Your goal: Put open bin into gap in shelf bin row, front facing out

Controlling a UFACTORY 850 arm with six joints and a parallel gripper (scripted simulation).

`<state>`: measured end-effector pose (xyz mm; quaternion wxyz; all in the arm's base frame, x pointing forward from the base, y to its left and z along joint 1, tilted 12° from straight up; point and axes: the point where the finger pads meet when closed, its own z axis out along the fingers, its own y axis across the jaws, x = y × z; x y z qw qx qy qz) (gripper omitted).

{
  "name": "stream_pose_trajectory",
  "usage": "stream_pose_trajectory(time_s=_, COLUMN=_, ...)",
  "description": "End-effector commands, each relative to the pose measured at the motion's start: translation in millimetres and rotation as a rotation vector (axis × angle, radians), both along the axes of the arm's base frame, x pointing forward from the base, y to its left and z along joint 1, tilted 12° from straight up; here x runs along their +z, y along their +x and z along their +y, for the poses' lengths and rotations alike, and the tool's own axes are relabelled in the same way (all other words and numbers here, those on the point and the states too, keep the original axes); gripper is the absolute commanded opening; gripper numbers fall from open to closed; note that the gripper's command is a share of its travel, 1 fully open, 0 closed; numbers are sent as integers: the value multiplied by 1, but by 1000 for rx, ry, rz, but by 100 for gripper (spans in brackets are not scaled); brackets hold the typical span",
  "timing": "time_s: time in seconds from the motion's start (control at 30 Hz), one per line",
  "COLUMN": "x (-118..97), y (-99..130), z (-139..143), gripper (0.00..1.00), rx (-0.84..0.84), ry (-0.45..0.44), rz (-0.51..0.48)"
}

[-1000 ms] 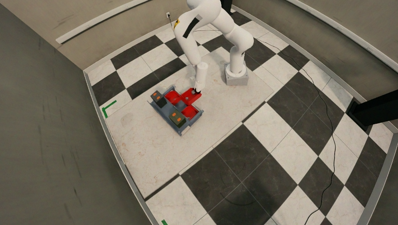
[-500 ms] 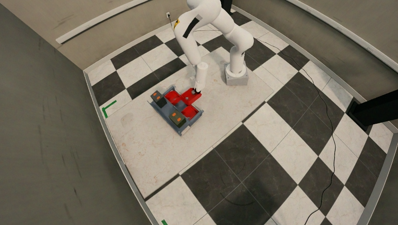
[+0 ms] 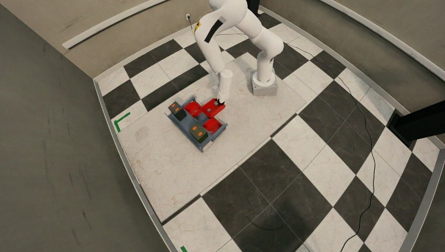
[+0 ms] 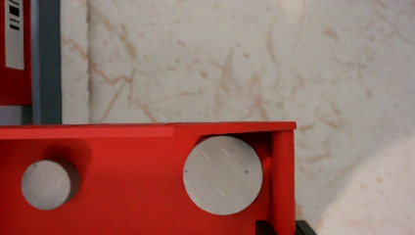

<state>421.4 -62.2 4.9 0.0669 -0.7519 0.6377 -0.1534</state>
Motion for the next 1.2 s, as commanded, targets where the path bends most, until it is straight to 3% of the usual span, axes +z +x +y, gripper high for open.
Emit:
stream_pose_trajectory(time_s=0.0, x=0, y=0, z=0, gripper=0, rx=0, ry=0, rz=-1)
stream_pose_trajectory(time_s=1.17, x=8, y=-1, z=1, gripper=0, rx=0, ry=0, rz=-1)
